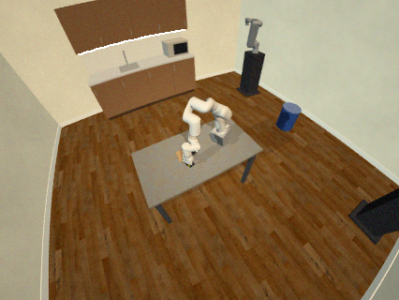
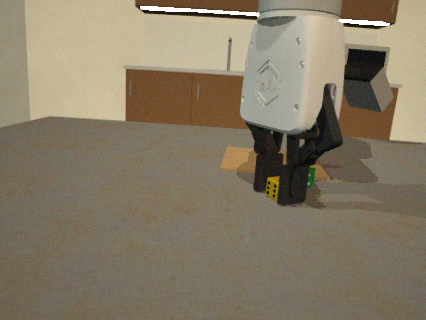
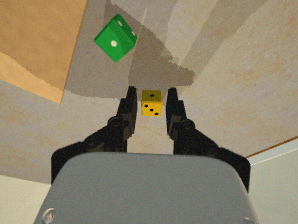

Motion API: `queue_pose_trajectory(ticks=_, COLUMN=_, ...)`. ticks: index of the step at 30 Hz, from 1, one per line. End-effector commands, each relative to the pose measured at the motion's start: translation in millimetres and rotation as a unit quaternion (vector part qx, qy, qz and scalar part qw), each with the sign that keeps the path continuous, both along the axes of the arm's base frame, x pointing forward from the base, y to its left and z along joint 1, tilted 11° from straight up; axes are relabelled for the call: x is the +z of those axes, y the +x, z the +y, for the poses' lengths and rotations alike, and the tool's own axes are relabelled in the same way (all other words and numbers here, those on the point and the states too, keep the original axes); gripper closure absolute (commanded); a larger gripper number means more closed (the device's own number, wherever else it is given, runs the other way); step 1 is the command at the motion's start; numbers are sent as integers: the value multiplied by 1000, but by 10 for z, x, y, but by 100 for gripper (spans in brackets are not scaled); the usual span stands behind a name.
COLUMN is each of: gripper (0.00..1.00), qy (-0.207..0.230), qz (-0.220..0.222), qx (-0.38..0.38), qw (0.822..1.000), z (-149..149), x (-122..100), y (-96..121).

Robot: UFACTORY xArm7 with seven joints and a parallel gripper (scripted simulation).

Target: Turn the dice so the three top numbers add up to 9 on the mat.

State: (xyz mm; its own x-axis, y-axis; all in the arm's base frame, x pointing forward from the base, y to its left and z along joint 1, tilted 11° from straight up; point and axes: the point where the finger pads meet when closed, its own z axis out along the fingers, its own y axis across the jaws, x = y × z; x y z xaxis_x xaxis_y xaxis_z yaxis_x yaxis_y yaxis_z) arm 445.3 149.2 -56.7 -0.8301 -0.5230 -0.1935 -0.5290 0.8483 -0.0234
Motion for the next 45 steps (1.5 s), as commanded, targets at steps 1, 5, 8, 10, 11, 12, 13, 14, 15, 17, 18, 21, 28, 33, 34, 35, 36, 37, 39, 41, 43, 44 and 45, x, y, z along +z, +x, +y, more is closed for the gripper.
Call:
queue_pose_trajectory(ticks=1, gripper=64, qy=1, qz=-2, qx=0, qw=1000, z=3, x=12, y=12)
queue_pose_trajectory(ticks=5, gripper=64, qy=1, qz=-2, qx=0, qw=1000, z=3, x=12, y=12)
queue_pose_trajectory(ticks=8, gripper=85, qy=1, qz=-2, qx=0, qw=1000, z=3, x=12, y=12)
queue_pose_trajectory(ticks=10, gripper=85, qy=1, qz=-2, qx=0, qw=1000, z=3, x=12, y=12)
queue_pose_trajectory(ticks=11, gripper=85, qy=1, qz=-2, qx=0, qw=1000, z=3, x=12, y=12)
queue_pose_trajectory(ticks=12, gripper=85, qy=1, qz=-2, qx=0, qw=1000, z=3, x=12, y=12)
queue_pose_trajectory(ticks=13, gripper=85, qy=1, qz=-2, qx=0, qw=1000, z=3, x=12, y=12)
queue_pose_trajectory(ticks=14, gripper=85, qy=1, qz=-2, qx=0, qw=1000, z=3, x=12, y=12)
queue_pose_trajectory(ticks=15, gripper=85, qy=1, qz=-2, qx=0, qw=1000, z=3, x=12, y=12)
queue_pose_trajectory(ticks=17, gripper=85, qy=1, qz=-2, qx=0, qw=1000, z=3, x=12, y=12)
queue_pose_trajectory(ticks=18, gripper=85, qy=1, qz=-2, qx=0, qw=1000, z=3, x=12, y=12)
queue_pose_trajectory(ticks=21, gripper=85, qy=1, qz=-2, qx=0, qw=1000, z=3, x=12, y=12)
queue_pose_trajectory(ticks=28, gripper=85, qy=1, qz=-2, qx=0, qw=1000, z=3, x=12, y=12)
queue_pose_trajectory(ticks=33, gripper=85, qy=1, qz=-2, qx=0, qw=1000, z=3, x=12, y=12)
queue_pose_trajectory(ticks=34, gripper=85, qy=1, qz=-2, qx=0, qw=1000, z=3, x=12, y=12)
queue_pose_trajectory(ticks=35, gripper=85, qy=1, qz=-2, qx=0, qw=1000, z=3, x=12, y=12)
queue_pose_trajectory(ticks=36, gripper=85, qy=1, qz=-2, qx=0, qw=1000, z=3, x=12, y=12)
queue_pose_trajectory(ticks=37, gripper=85, qy=1, qz=-2, qx=0, qw=1000, z=3, x=12, y=12)
queue_pose_trajectory(ticks=39, gripper=85, qy=1, qz=-2, qx=0, qw=1000, z=3, x=12, y=12)
queue_pose_trajectory(ticks=41, gripper=85, qy=0, qz=-2, qx=0, qw=1000, z=3, x=18, y=11)
queue_pose_trajectory(ticks=43, gripper=85, qy=0, qz=-2, qx=0, qw=1000, z=0, x=52, y=5)
queue_pose_trajectory(ticks=44, gripper=85, qy=0, qz=-2, qx=0, qw=1000, z=-3, x=85, y=-1)
queue_pose_trajectory(ticks=45, gripper=85, qy=0, qz=-2, qx=0, qw=1000, z=-7, x=129, y=-9)
